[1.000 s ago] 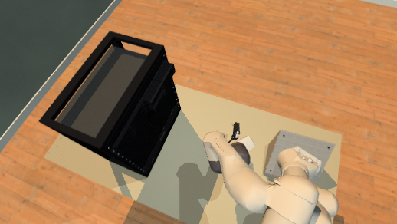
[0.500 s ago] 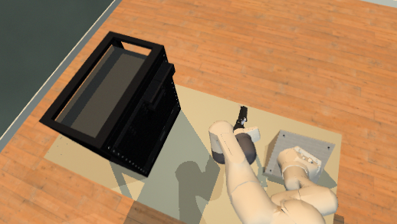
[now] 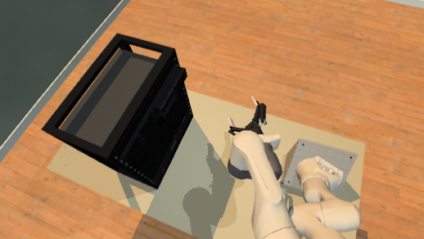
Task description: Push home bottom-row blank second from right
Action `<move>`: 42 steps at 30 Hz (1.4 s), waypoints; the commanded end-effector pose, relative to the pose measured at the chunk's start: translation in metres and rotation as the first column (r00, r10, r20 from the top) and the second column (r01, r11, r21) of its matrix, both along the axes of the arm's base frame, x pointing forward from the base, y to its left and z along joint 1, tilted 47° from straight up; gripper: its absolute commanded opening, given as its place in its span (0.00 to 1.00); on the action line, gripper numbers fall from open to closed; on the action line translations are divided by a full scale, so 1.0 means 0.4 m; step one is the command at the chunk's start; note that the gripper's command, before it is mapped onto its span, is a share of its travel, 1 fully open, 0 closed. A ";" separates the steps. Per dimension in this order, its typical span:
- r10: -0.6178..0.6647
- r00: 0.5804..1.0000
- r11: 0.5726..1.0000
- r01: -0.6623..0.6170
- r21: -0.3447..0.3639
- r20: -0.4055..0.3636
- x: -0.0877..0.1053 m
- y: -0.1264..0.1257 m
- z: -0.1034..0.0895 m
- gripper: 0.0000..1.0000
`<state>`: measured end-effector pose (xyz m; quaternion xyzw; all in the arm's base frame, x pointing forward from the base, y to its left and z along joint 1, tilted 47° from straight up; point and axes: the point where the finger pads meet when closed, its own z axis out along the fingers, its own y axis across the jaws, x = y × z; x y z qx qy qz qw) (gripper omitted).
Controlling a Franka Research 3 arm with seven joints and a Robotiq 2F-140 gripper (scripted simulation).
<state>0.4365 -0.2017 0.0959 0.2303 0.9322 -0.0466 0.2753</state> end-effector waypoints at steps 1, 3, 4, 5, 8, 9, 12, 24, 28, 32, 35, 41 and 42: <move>-0.071 0.992 0.995 0.063 0.083 0.101 0.038 -0.024 0.069 1.00; -0.091 0.988 0.992 0.079 0.093 0.128 0.047 -0.035 0.094 1.00; -0.091 0.988 0.992 0.079 0.093 0.128 0.047 -0.035 0.094 1.00; -0.110 0.982 0.990 0.094 0.105 0.154 0.055 -0.045 0.119 1.00; -0.129 0.975 0.987 0.108 0.118 0.180 0.063 -0.054 0.144 1.00; -0.129 0.975 0.987 0.108 0.118 0.180 0.063 -0.054 0.144 1.00; -0.148 0.967 0.984 0.122 0.133 0.206 0.070 -0.063 0.169 1.00; -0.204 0.938 0.970 0.156 0.186 0.280 0.090 -0.087 0.241 1.00; -0.242 0.915 0.958 0.173 0.228 0.324 0.100 -0.100 0.287 1.00; -0.242 0.915 0.958 0.173 0.228 0.324 0.100 -0.100 0.287 1.00; -0.280 0.888 0.944 0.185 0.273 0.365 0.109 -0.112 0.331 1.00; -0.318 0.860 0.927 0.193 0.322 0.400 0.116 -0.123 0.372 1.00; -0.318 0.860 0.927 0.193 0.322 0.400 0.116 -0.123 0.372 1.00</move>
